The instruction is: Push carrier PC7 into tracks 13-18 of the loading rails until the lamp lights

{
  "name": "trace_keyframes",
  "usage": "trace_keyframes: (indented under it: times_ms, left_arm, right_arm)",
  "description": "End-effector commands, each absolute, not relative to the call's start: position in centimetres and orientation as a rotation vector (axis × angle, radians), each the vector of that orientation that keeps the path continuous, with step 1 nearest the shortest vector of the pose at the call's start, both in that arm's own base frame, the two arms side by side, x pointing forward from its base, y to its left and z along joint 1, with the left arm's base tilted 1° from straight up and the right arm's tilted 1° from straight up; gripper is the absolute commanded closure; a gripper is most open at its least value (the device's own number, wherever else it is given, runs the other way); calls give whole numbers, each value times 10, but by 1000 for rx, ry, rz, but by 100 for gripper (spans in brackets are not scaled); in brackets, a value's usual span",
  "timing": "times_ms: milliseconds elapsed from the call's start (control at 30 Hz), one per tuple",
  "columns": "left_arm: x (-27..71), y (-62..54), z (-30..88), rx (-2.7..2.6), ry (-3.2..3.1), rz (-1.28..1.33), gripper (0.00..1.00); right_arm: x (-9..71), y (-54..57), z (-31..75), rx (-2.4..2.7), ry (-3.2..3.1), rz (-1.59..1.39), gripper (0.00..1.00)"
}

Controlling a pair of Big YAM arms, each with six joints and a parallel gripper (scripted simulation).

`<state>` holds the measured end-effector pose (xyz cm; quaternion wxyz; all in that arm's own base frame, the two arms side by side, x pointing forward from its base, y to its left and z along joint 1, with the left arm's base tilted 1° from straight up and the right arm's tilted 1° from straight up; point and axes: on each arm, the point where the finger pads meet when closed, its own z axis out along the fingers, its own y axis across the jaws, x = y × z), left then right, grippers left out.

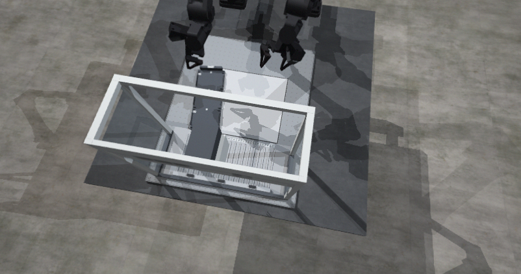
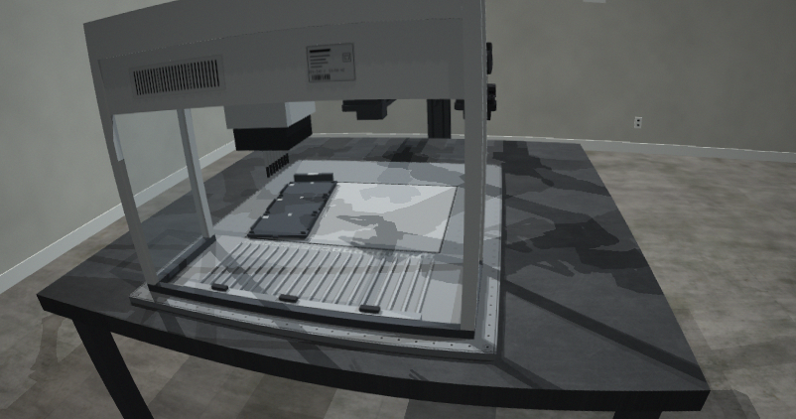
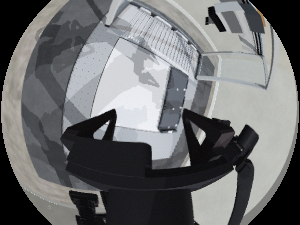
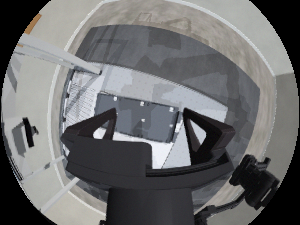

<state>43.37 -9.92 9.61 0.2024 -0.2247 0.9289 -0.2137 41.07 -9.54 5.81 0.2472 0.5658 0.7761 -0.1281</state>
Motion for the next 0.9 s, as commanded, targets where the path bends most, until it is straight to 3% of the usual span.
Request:
trace_keyframes:
  times_ms: [0,700,867]
  left_arm:
    - [451,-115,123,-235,2486,-702,0]
    - [452,-167,191,603,1984,-830,0]
    - [443,-179,212,809,1780,-807,0]
  right_arm:
    - [452,-66,85,1581,2069,-383,0]
    - [487,-26,113,1505,2083,-479,0]
    - [486,-41,108,1407,2171,-467,57]
